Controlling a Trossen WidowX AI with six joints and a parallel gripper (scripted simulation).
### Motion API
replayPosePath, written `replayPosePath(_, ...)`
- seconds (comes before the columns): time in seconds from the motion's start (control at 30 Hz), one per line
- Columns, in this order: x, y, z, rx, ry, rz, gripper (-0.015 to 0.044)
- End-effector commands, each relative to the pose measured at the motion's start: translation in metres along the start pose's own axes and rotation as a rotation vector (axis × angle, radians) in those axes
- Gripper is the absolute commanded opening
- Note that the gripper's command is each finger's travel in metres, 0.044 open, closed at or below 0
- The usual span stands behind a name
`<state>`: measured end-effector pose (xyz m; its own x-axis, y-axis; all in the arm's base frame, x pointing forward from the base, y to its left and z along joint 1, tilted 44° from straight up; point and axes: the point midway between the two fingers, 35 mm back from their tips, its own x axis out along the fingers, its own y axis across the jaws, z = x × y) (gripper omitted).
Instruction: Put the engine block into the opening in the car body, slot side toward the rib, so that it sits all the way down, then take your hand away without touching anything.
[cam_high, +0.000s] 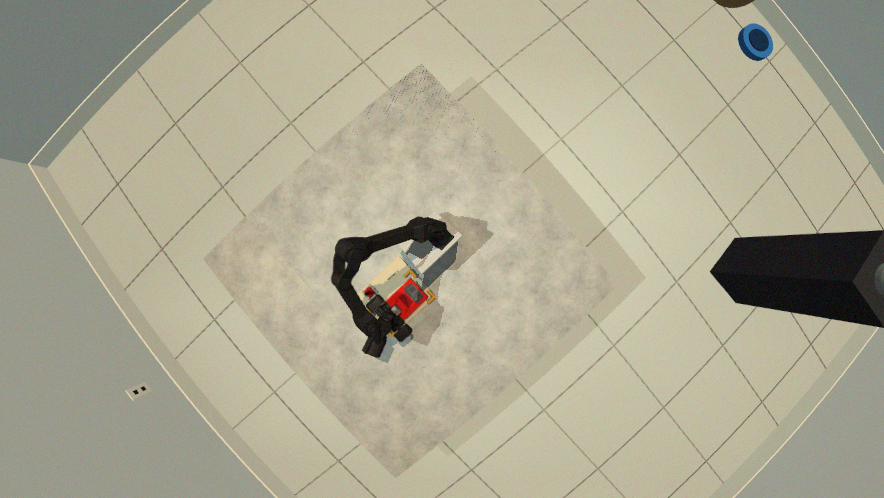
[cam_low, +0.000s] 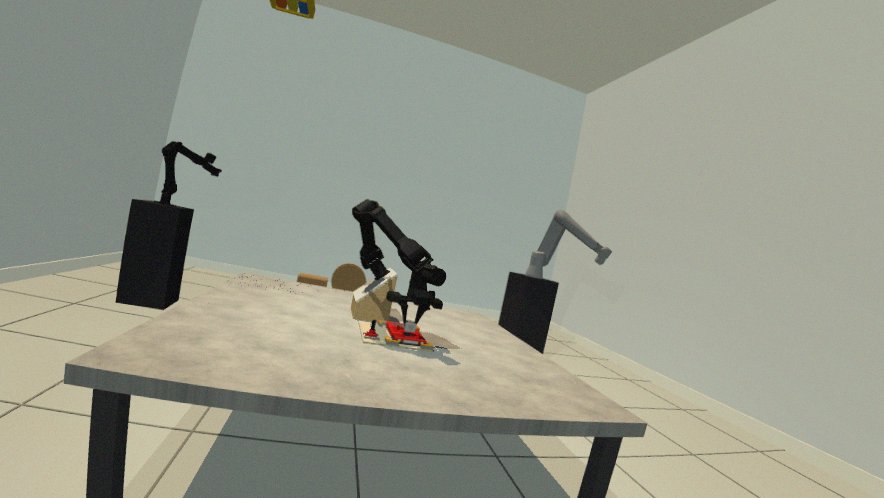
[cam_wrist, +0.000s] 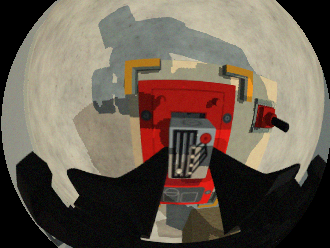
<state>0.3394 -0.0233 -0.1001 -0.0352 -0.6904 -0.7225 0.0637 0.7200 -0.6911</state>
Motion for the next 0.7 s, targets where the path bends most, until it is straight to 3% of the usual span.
replayPosePath(0.0,0.0018,-0.0004,-0.0004,-0.004,0.002,-0.001,0.016)
replayPosePath(0.67,0.0057,-0.0004,-0.0002,-0.004,0.002,-0.001,0.016)
